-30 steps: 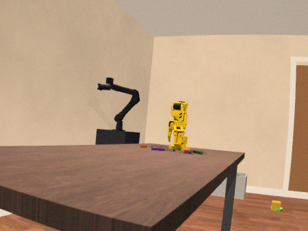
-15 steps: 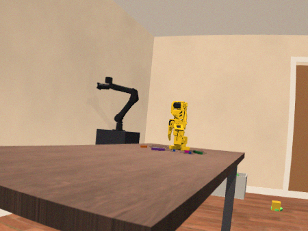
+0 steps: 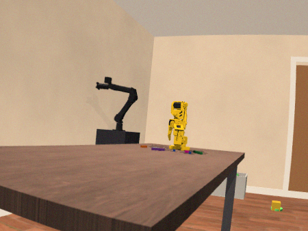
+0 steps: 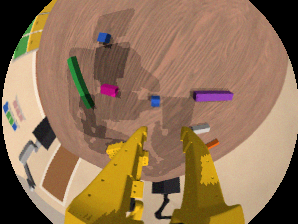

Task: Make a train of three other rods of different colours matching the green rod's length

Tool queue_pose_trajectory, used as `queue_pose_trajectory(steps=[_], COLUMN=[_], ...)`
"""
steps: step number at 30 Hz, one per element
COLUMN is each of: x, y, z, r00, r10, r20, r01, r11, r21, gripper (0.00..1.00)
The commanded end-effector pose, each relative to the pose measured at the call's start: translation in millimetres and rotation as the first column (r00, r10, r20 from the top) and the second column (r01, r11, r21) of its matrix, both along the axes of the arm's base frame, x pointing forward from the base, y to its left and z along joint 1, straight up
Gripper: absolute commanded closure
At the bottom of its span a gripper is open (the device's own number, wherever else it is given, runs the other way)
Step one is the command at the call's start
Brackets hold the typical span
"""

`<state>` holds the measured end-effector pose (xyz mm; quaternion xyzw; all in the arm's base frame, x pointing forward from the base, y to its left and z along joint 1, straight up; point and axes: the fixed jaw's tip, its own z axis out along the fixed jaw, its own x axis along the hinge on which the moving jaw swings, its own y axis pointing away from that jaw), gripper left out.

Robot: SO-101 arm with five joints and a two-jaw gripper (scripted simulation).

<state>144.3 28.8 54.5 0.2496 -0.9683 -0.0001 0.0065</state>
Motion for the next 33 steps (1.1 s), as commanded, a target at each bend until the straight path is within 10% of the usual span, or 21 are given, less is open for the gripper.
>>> queue_pose_trajectory(steps=[1, 33], x=[8.0, 8.9], y=[0.5, -20.6], z=[9.7, 9.6], r00=[0.998, 0.928], r10=[-0.001, 0.368], r20=[0.066, 0.063], r01=[0.0, -0.367], r11=[1.0, 0.93], r21=[0.011, -0.016], gripper=[0.83, 0.82])
